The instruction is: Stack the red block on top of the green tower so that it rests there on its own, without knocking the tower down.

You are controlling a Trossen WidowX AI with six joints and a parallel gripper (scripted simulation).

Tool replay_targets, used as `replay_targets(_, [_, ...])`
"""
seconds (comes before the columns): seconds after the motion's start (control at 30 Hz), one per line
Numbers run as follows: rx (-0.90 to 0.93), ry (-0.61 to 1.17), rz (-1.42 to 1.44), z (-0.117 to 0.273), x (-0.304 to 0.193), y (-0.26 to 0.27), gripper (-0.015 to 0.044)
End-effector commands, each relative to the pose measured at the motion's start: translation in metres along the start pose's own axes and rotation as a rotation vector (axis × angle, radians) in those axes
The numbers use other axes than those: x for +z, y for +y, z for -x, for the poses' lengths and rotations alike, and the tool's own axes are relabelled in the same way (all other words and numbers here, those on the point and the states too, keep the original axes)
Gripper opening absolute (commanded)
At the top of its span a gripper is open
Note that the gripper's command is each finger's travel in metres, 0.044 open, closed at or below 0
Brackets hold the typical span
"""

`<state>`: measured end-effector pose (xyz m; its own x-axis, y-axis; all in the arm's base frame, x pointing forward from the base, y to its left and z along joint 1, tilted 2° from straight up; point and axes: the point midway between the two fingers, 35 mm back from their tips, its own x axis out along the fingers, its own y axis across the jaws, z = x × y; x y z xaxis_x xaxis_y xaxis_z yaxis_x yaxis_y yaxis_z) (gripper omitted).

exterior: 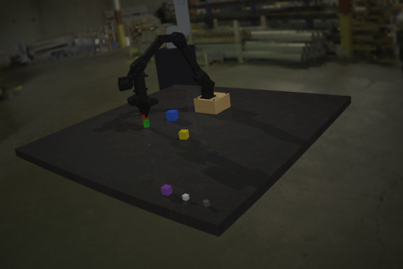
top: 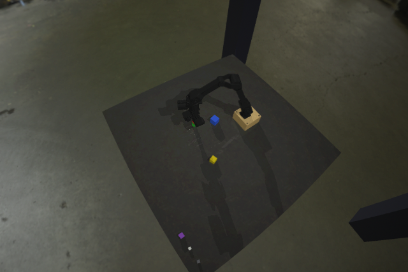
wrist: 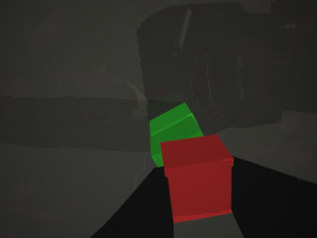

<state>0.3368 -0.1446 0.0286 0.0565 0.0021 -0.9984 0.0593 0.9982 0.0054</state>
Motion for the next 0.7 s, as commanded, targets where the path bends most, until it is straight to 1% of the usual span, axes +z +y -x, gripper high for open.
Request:
replay_targets(0.0, [0.003,0.002,0.000,-0.002,-0.001,0.001,0.0000])
replay_targets(0.43, [0.003,0.002,0.000,-0.002,-0.001,0.001,0.0000])
replay_targets(0.6, [0.003,0.002,0.000,0.012,0.000,0.001,0.0000])
replay_targets(0.63, [0.004,0.011,0.000,0.000,-0.002,0.001,0.0026])
replay_targets(0.67, [0.004,0.011,0.000,0.000,-0.002,0.001,0.0053])
